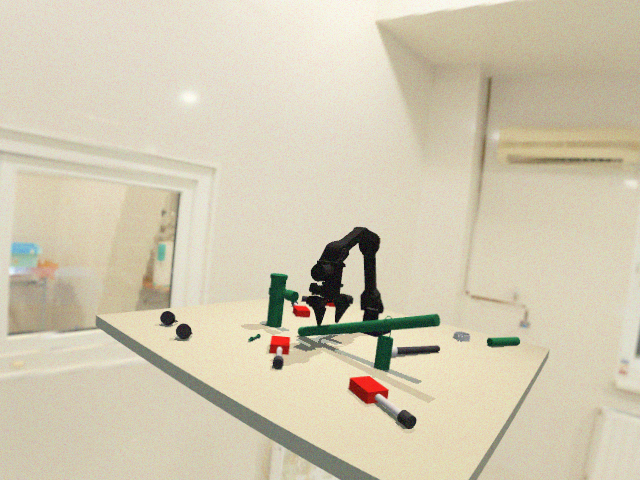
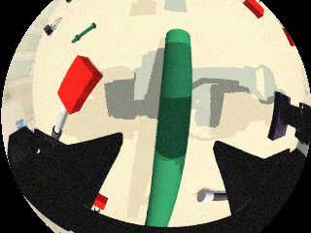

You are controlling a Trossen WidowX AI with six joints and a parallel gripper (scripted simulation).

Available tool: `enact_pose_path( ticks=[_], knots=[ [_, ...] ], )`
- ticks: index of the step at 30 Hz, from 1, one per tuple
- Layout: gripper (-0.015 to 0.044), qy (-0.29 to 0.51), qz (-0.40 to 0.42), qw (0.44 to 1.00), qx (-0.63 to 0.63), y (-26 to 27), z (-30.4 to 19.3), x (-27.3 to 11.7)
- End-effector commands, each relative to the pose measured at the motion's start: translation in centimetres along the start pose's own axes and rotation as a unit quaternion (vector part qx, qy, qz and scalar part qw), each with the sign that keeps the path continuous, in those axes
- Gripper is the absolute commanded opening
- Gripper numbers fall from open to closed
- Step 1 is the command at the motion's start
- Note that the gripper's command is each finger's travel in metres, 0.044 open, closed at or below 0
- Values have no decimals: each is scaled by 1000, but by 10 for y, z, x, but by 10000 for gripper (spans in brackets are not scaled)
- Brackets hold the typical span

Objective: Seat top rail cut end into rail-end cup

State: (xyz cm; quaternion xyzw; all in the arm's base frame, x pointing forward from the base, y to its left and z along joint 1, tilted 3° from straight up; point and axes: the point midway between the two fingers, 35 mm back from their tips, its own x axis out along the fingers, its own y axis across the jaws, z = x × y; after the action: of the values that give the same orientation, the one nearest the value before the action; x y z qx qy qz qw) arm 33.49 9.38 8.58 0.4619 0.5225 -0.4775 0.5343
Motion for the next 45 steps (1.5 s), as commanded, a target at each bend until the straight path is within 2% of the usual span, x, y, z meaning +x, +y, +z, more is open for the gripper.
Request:
enact_pose_path(
  ticks=[1, 26, 37, 42, 45],
  knots=[
    [440, 1, -4, 1000, 2, -1, 0, 8],
    [440, 1, -4, 1000, 2, -3, 0, 46],
    [151, 1, -4, 1000, 2, -3, 0, 46],
    [118, 1, -4, 1000, 2, -3, 0, 46],
    [39, 1, -4, 1000, 2, -3, 0, 43]
  ],
)
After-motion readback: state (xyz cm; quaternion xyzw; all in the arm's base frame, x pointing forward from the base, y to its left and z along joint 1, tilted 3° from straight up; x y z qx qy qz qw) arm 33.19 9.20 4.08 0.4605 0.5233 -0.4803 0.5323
